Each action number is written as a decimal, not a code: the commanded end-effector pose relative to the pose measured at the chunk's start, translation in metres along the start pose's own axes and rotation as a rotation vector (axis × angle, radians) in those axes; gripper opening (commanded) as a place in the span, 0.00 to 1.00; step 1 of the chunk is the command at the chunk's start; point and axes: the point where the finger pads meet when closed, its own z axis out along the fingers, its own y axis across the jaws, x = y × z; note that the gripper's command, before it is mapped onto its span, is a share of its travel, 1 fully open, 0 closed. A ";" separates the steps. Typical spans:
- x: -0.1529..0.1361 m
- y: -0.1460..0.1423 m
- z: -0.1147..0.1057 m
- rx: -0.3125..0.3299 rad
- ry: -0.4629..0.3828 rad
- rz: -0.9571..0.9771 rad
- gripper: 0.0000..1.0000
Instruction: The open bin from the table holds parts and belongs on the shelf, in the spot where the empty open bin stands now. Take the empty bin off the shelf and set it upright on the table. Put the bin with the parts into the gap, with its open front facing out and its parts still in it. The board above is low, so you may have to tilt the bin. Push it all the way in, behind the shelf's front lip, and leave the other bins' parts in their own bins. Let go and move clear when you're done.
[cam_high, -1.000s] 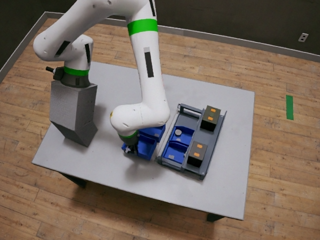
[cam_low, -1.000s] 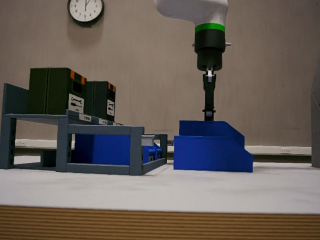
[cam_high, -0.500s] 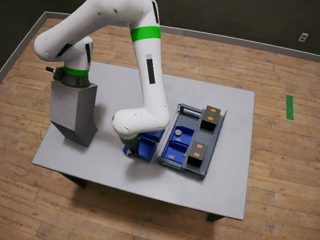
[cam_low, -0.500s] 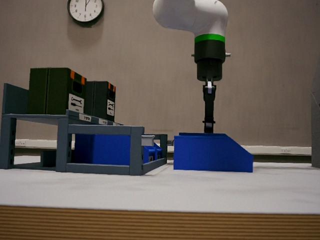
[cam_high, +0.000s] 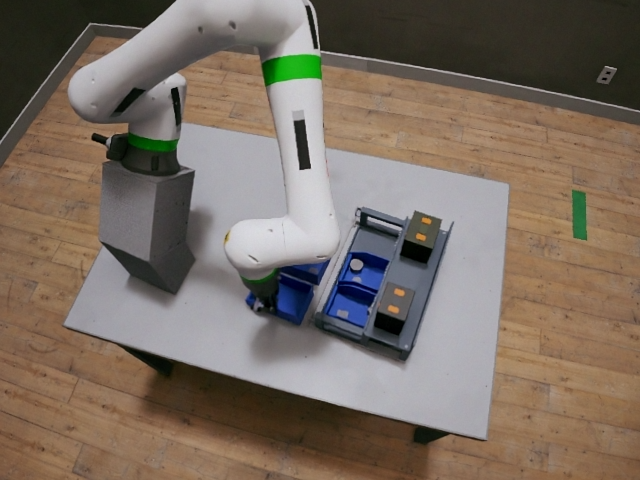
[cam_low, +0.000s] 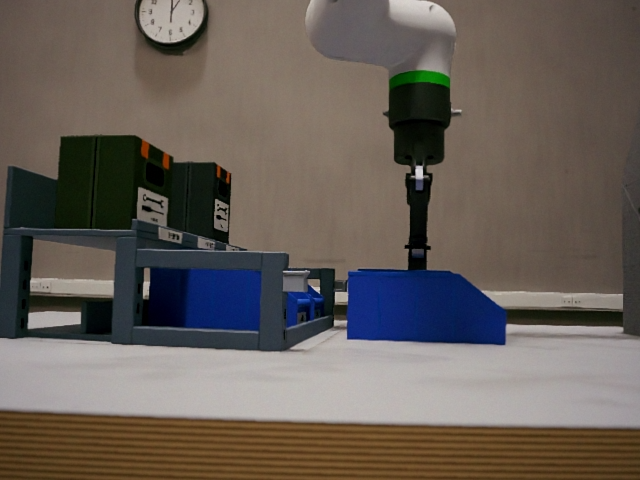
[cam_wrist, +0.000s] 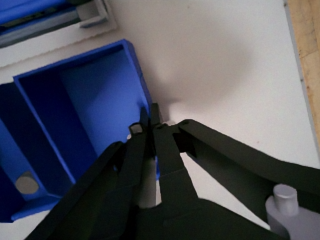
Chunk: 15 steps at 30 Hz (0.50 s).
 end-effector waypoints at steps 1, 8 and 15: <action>0.001 0.000 -0.001 -0.001 0.001 0.000 0.10; 0.001 0.000 -0.001 -0.001 0.001 0.000 0.10; 0.001 0.000 0.003 -0.001 0.001 0.000 0.10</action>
